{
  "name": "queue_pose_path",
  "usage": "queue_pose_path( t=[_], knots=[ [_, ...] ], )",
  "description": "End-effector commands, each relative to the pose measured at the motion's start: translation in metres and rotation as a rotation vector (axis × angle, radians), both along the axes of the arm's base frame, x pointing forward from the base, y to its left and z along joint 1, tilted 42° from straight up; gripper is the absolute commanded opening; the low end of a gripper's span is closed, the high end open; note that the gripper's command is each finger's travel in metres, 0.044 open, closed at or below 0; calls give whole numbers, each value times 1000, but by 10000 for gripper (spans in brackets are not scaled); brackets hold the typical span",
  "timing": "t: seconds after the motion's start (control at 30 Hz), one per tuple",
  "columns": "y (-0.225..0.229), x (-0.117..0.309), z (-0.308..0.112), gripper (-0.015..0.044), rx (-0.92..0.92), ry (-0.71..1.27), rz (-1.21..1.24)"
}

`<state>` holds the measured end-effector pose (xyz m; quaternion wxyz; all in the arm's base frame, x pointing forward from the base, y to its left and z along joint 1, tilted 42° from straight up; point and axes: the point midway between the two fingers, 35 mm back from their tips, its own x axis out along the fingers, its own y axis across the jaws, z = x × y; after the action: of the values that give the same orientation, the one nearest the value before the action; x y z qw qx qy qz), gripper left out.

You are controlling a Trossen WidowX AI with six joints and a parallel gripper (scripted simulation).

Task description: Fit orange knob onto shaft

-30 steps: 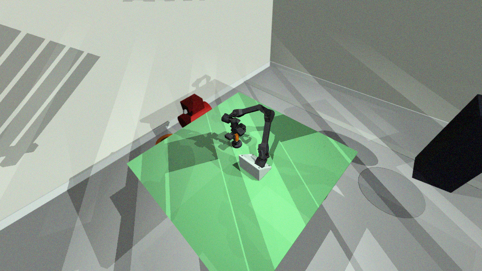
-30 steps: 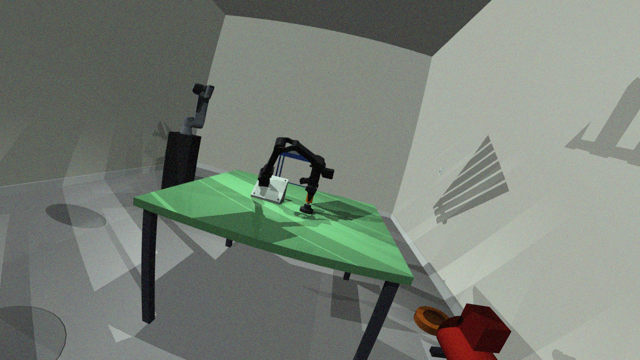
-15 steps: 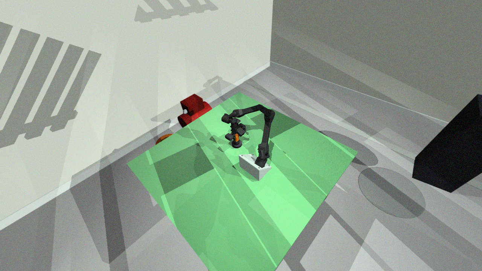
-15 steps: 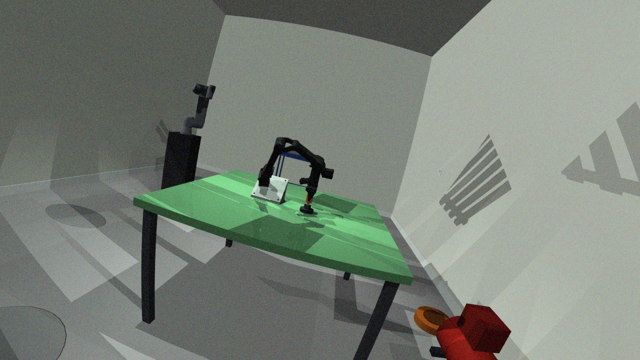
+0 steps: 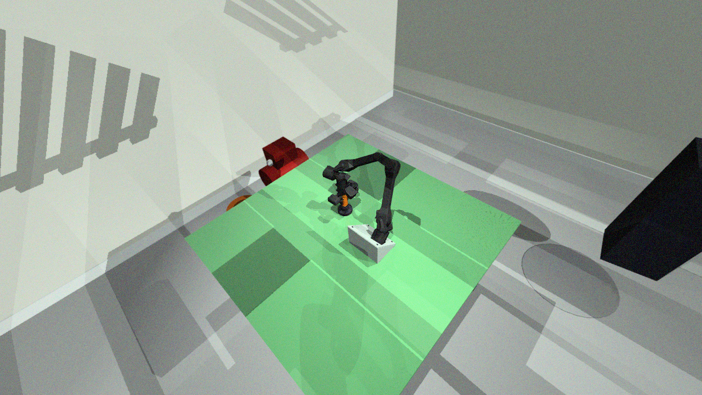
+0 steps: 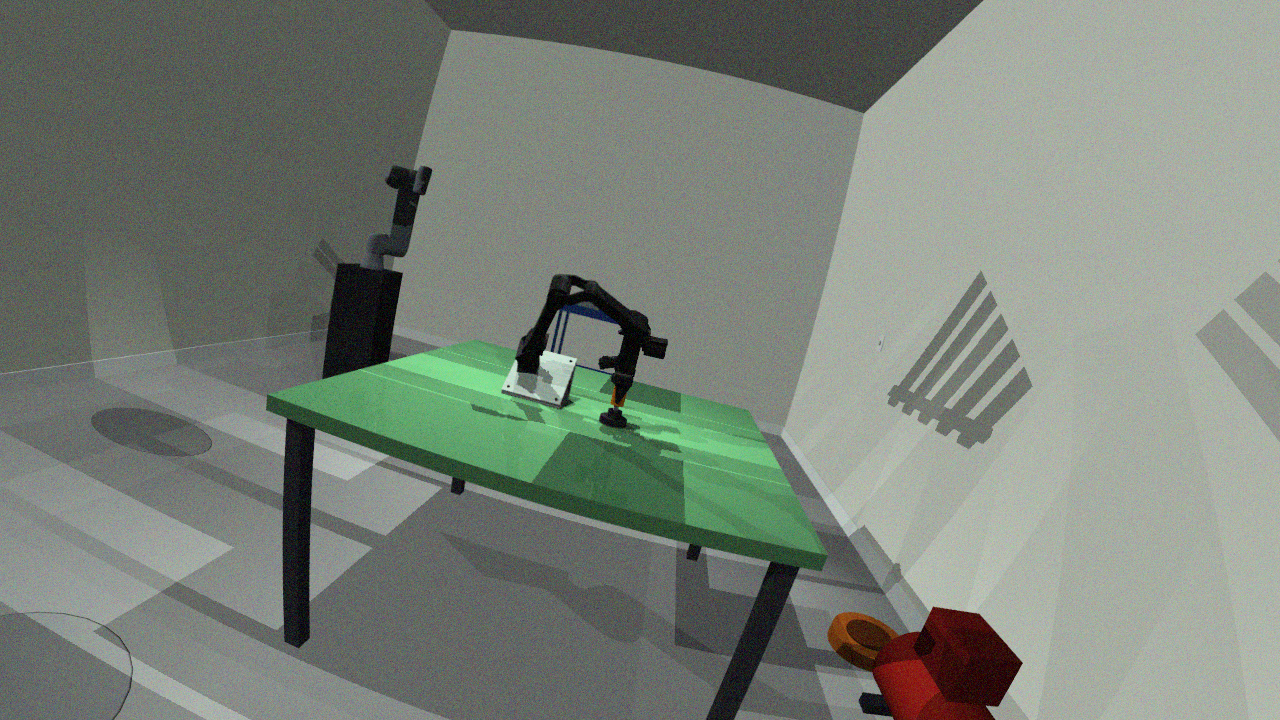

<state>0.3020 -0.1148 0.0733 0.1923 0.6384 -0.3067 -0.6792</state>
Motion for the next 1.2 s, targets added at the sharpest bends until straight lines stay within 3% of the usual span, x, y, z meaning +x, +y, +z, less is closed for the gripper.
queue_pose_path(
  t=[0.0,0.43,1.17],
  knots=[
    [-1,1,0,0,-1,1,4],
    [2,3,4,0,-15,-83,-93],
    [0,1,-2,0,-179,-1057,-1210]
  ],
)
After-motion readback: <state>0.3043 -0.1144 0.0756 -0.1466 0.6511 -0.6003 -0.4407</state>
